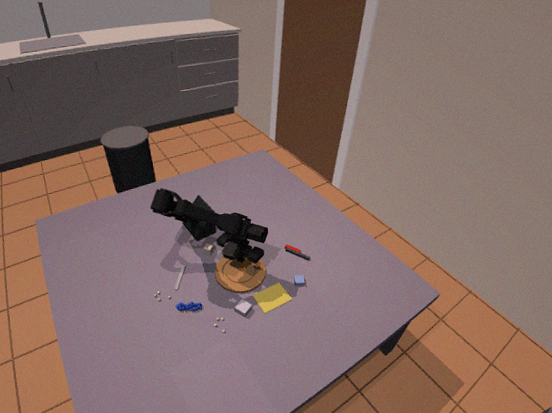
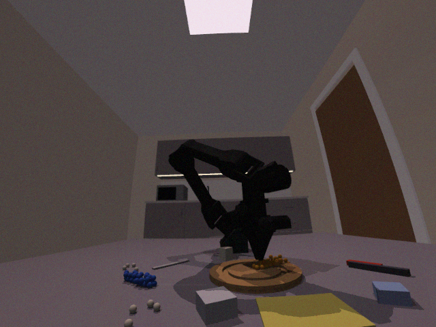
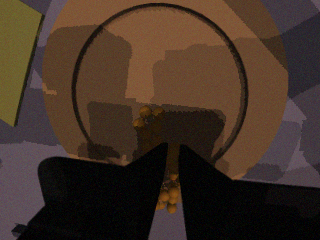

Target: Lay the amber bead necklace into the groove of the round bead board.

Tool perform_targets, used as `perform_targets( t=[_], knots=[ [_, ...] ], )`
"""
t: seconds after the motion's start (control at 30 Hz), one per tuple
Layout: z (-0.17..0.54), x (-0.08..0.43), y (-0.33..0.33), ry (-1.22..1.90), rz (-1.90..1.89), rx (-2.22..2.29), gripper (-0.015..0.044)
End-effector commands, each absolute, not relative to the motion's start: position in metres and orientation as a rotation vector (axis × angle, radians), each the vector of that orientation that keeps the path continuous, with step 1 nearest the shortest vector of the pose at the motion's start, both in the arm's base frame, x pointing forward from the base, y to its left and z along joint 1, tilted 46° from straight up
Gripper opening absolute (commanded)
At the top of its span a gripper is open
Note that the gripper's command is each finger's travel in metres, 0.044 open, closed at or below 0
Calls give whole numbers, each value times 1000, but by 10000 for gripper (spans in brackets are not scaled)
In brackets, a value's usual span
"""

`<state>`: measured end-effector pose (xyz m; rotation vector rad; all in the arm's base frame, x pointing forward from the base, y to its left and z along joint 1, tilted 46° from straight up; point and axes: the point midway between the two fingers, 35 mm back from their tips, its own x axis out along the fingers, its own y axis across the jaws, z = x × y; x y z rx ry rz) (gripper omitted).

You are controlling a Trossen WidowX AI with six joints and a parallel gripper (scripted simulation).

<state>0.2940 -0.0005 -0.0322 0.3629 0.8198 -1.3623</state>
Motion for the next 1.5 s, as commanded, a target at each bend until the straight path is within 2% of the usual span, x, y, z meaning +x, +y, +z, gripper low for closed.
perform_targets(
  t=[0.0, 0.4, 0.97, 1.47],
  knots=[
    [-35, 290, -6, 831, -1374, 347, 0],
    [-35, 290, -6, 831, -1374, 347, 0],
    [-27, 291, 3, 826, -1372, 352, 440],
    [-19, 290, 11, 832, -1374, 347, 440]
  ],
)
